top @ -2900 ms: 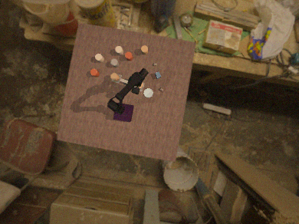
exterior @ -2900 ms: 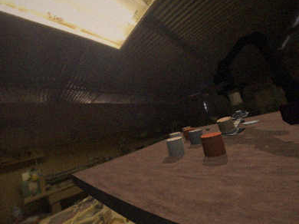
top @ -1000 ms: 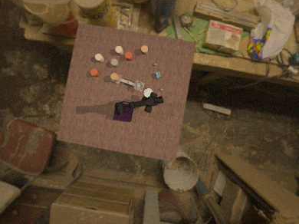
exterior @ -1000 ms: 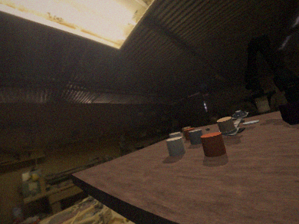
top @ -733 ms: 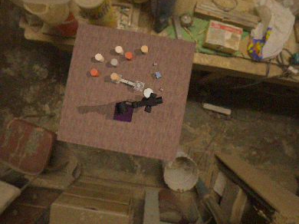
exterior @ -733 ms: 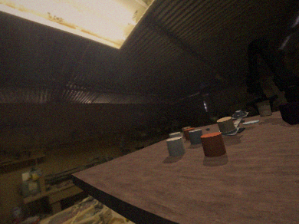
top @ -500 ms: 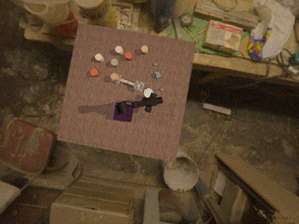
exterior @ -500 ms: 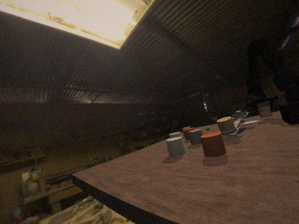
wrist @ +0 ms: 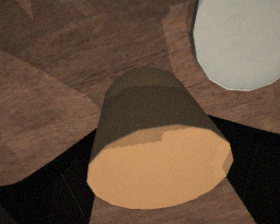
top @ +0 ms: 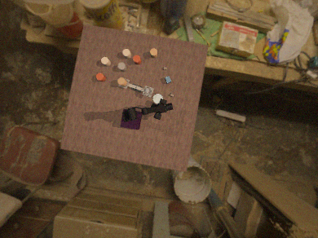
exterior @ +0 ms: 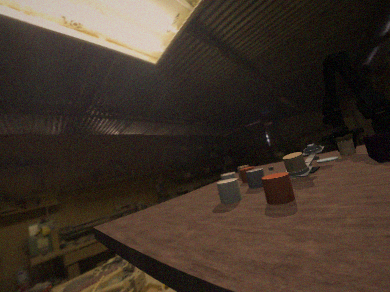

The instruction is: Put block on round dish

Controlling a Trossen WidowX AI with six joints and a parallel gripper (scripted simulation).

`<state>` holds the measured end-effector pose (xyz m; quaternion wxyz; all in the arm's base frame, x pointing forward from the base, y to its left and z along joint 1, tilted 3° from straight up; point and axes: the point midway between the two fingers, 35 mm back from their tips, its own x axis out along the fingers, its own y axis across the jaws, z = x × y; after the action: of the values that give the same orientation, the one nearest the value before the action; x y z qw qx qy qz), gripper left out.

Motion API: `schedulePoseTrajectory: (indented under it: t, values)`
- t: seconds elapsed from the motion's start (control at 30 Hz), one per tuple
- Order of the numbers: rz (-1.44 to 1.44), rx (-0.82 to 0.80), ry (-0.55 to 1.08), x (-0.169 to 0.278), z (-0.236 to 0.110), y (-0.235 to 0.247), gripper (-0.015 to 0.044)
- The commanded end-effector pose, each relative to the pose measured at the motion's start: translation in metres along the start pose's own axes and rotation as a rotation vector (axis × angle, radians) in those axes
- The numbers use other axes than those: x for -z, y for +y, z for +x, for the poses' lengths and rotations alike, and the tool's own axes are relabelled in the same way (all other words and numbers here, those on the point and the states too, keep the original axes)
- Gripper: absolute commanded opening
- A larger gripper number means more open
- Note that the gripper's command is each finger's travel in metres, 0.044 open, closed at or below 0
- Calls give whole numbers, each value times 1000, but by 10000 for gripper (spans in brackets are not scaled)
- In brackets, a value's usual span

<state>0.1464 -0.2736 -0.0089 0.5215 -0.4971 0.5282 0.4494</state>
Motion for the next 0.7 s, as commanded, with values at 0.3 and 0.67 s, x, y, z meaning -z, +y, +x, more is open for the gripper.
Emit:
schedulePoseTrajectory:
  t: [0.3,0.67]
  values:
    - [-2,3,0,1,-26,-1,440]
    - [-39,39,18,-6,-59,-18,361]
